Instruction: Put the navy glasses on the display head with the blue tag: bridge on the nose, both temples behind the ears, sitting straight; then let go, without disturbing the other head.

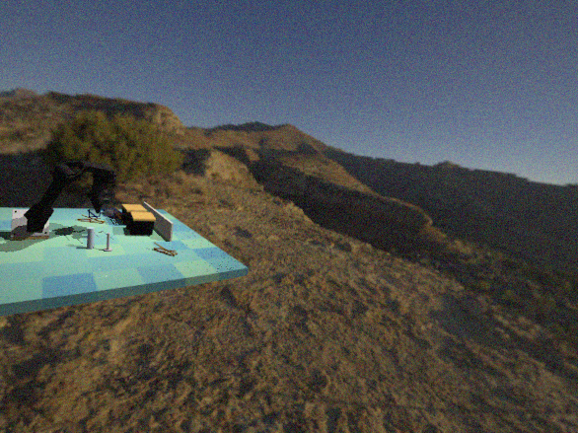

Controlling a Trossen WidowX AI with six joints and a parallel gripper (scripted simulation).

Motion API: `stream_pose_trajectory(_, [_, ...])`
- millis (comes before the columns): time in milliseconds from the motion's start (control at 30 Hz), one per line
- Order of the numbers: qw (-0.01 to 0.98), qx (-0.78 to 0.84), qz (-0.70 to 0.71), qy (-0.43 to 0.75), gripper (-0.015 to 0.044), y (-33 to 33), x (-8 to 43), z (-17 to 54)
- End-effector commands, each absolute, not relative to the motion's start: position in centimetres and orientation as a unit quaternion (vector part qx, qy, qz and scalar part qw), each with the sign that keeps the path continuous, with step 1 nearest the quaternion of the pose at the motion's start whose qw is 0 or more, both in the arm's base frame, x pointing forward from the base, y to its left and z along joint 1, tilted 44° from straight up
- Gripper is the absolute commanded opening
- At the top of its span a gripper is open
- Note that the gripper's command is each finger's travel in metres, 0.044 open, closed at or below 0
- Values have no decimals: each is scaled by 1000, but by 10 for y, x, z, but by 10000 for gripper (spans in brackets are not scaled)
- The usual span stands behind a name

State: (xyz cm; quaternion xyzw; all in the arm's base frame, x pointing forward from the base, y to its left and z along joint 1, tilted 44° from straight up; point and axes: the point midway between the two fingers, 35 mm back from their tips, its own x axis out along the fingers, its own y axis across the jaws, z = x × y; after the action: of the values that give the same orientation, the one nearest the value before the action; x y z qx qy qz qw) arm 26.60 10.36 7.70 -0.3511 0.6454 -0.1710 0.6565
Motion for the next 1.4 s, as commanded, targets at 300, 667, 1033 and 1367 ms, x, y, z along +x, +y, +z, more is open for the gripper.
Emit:
stream_pose_trajectory(300, [638, -461, -28, 616, 0, 100, 257, 124])
stream_pose_trajectory(667, [601, -560, 80, 565, 0, 91, 245, 159])
stream_pose_trajectory(1033, [545, -656, 167, 495, 0, 79, 230, 189])
stream_pose_trajectory(1367, [478, -737, 226, 420, 0, 65, 215, 212])
